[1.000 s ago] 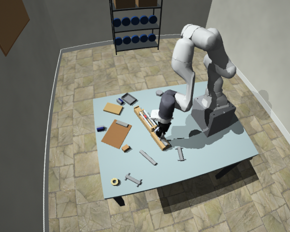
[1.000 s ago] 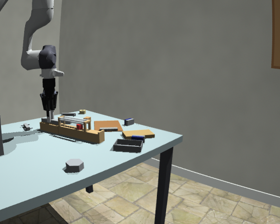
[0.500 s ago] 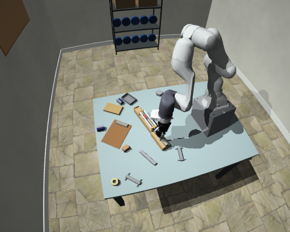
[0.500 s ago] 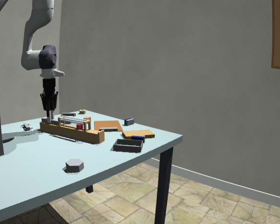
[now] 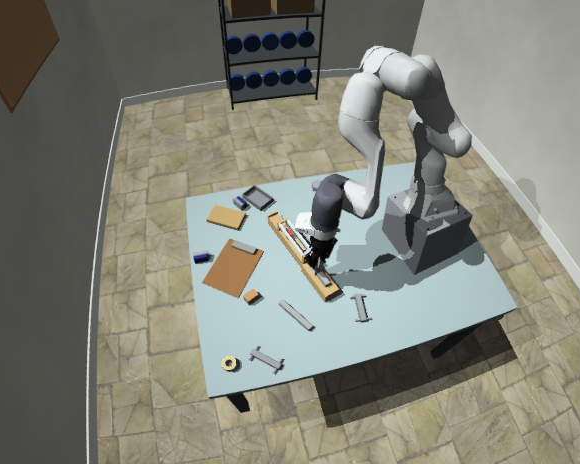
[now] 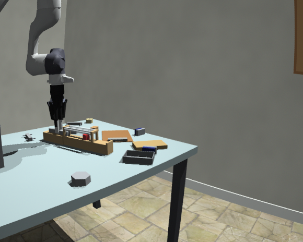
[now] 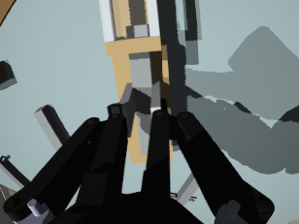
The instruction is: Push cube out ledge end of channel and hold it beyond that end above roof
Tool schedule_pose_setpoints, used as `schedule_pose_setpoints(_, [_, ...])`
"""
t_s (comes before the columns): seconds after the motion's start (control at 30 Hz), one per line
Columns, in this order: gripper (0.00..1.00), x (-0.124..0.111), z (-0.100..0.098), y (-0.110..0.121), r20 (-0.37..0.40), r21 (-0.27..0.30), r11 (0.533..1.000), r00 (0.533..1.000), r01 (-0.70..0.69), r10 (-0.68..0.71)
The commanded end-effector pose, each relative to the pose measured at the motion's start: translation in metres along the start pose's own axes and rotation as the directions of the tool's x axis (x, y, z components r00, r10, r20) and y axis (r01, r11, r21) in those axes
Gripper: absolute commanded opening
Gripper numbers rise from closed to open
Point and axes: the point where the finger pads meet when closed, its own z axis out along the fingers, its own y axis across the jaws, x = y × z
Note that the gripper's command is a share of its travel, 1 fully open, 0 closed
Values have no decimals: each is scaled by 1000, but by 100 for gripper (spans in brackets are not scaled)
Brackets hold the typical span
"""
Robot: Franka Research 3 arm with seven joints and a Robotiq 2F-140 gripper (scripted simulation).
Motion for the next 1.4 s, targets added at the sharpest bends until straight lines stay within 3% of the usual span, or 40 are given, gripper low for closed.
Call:
schedule_pose_setpoints(0.0, [0, 10, -1, -3, 2, 5, 1000, 1000, 28, -28])
schedule_pose_setpoints(0.47, [0, 32, -1, -4, 2, 5, 1000, 1000, 28, -28])
schedule_pose_setpoints(1.37, [0, 33, -1, -4, 2, 5, 1000, 1000, 28, -28])
